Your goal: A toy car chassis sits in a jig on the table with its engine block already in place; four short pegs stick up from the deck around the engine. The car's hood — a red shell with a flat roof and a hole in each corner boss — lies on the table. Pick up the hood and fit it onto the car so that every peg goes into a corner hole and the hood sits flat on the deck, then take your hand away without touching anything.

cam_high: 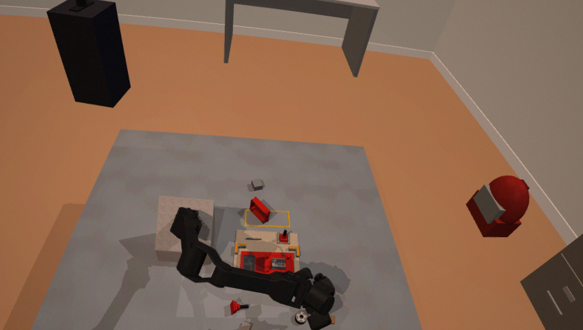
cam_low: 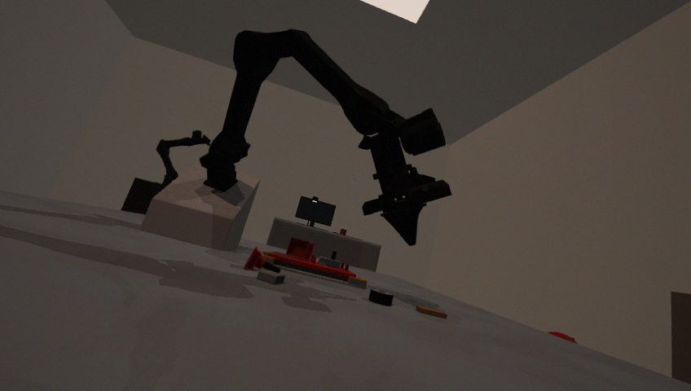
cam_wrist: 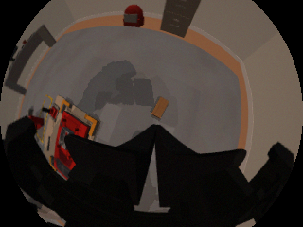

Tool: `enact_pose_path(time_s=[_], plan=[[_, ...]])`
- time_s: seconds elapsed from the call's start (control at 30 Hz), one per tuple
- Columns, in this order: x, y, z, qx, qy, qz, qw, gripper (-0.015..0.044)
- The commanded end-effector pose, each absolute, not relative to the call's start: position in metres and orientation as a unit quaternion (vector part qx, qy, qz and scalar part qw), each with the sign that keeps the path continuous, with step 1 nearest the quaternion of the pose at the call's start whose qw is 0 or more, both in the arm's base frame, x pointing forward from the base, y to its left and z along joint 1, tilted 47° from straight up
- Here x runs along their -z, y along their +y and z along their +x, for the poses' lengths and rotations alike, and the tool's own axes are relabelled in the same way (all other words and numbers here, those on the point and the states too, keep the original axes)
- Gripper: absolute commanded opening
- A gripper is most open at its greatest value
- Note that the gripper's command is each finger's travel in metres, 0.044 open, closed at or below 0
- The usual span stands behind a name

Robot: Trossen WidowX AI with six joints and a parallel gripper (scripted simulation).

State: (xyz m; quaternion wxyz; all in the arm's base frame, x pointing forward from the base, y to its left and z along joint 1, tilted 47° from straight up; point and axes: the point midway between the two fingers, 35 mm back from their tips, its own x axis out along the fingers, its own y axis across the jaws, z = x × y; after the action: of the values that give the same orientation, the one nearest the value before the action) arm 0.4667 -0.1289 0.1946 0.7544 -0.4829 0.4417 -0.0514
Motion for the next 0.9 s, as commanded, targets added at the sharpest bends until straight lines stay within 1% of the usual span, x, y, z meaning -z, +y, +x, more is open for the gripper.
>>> enact_pose_path(time_s=[0.0, 0.2, 0.4, 0.67, 0.87], plan=[[-0.149, -0.086, 0.474, -0.019, 0.471, -0.513, 0.718, 0.0], [-0.077, -0.018, 0.471, -0.135, 0.506, -0.573, 0.63, 0.0], [-0.009, 0.047, 0.446, -0.244, 0.524, -0.633, 0.515, 0.0], [0.074, 0.118, 0.384, -0.371, 0.518, -0.703, 0.316, 0.0], [0.131, 0.153, 0.314, -0.446, 0.486, -0.742, 0.115, 0.0]])
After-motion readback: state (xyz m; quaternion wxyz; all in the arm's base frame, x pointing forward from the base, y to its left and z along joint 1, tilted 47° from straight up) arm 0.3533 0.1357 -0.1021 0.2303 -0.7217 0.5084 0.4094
